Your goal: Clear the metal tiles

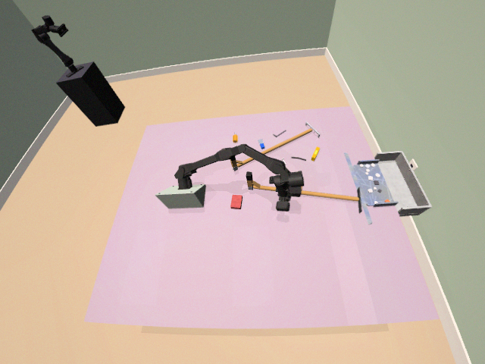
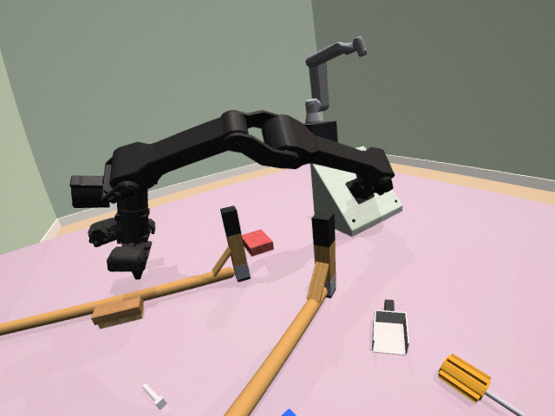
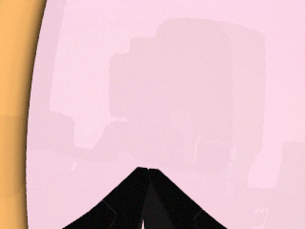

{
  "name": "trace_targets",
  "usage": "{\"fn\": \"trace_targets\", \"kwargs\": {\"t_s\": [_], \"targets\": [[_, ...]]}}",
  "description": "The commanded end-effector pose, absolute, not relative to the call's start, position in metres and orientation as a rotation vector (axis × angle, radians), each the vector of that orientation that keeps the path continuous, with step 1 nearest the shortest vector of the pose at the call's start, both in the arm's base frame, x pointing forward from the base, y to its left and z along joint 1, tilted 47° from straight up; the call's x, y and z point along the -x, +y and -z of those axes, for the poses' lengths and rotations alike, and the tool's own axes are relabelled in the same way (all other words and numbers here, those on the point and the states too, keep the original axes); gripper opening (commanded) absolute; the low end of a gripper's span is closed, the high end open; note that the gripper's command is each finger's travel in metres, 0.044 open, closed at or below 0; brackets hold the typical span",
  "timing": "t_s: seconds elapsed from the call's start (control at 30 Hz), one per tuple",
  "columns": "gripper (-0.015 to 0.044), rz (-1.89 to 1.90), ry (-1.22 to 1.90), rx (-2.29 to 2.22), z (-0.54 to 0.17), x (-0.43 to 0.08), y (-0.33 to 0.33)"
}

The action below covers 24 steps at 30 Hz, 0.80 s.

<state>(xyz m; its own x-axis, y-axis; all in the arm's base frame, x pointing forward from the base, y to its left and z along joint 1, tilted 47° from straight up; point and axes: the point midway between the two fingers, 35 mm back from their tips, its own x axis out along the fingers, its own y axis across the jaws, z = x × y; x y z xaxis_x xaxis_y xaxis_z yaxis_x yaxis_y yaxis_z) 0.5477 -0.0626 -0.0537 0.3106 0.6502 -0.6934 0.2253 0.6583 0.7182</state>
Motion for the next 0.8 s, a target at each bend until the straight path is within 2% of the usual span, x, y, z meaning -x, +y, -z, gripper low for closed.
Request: {"fn": "trace_targets", "kwargs": {"t_s": [0.0,0.77], "targets": [[0.0,-0.344,1.265,-0.851,0.058,-0.548,-0.057],[0.0,-0.349,1.274,-0.851,0.052,-0.551,-0.043]]}}
